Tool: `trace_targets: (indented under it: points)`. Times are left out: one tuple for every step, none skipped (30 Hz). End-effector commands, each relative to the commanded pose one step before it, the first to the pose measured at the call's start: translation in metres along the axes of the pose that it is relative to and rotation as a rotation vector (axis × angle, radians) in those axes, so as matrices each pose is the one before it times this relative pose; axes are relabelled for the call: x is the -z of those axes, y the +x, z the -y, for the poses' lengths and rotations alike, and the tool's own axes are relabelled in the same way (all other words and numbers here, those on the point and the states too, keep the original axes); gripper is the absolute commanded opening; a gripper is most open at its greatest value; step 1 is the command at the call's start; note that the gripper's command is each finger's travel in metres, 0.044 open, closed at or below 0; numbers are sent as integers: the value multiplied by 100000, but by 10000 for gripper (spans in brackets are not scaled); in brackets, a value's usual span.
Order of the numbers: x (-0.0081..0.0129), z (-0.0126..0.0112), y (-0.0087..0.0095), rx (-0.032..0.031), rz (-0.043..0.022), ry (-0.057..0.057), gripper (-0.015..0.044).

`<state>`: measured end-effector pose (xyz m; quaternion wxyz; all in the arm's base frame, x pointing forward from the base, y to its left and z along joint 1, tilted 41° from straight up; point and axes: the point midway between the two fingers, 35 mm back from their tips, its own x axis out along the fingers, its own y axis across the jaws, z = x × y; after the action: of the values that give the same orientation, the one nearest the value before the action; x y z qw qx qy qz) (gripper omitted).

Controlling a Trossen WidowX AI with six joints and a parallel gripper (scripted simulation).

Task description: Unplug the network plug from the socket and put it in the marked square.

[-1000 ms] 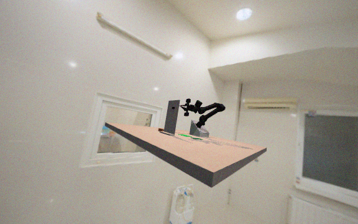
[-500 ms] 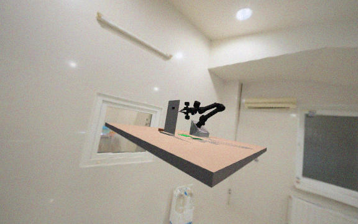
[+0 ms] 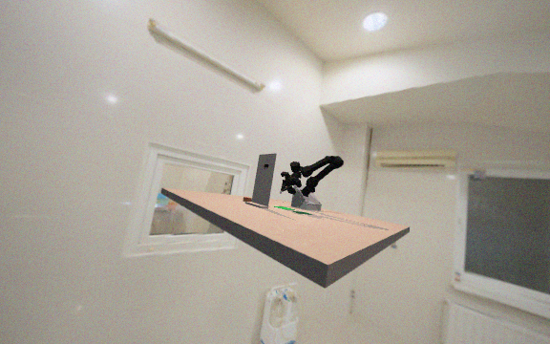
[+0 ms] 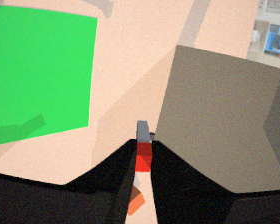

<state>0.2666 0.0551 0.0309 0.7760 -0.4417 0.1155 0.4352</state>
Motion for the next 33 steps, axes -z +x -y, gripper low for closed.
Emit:
trace_targets:
  points:
    - [-958,-2783,341,-10235,8749,-604,0]
    - [-253,-520,96,-1944,2049,-224,0]
    - [-155,-306,59,-1131,1245,-117,0]
    - [-52,-101,20,-371,418,-36,0]
    - [0,0,0,0,0,0,0]
    - [0,0,0,0,0,0,0]
    - [0,0,0,0,0,0,0]
    - [3,-6,13,-5,-3,-1,0]
    - [10,-18,40,-15,-10,-4,0]
    - [16,-30,66,-25,-17,-7,0]
    - [18,-37,80,-30,-20,-8,0]
    - [18,-37,79,-29,-19,-8,0]
    - [17,-37,79,-28,-19,-8,0]
    - [17,-38,79,-27,-18,-7,0]
    - [16,-38,78,-26,-18,-7,0]
    - [16,-38,78,-25,-17,-7,0]
    - [15,-38,78,-24,-17,-7,0]
    - [14,-39,77,-24,-16,-6,0]
    - [14,-39,77,-23,-16,-6,0]
    - [13,-39,76,-22,-15,-6,0]
    - [13,-40,76,-21,-15,-6,0]
    - [12,-40,75,-20,-14,-5,0]
    - [12,-40,75,-19,-13,-5,0]
    - [11,-41,75,-19,-13,-5,0]
    - [11,-41,74,-18,-12,-4,0]
    - [10,-41,74,-17,-12,-4,0]
    - [9,-41,73,-16,-11,-4,0]
    - [9,-42,73,-15,-11,-3,0]
    - [8,-42,72,-14,-10,-3,0]
    - [8,-42,72,-14,-9,-3,0]
    - [7,-42,71,-13,-9,-3,0]
    - [7,-43,71,-12,-8,-2,0]
    - [6,-43,70,-11,-8,-2,0]
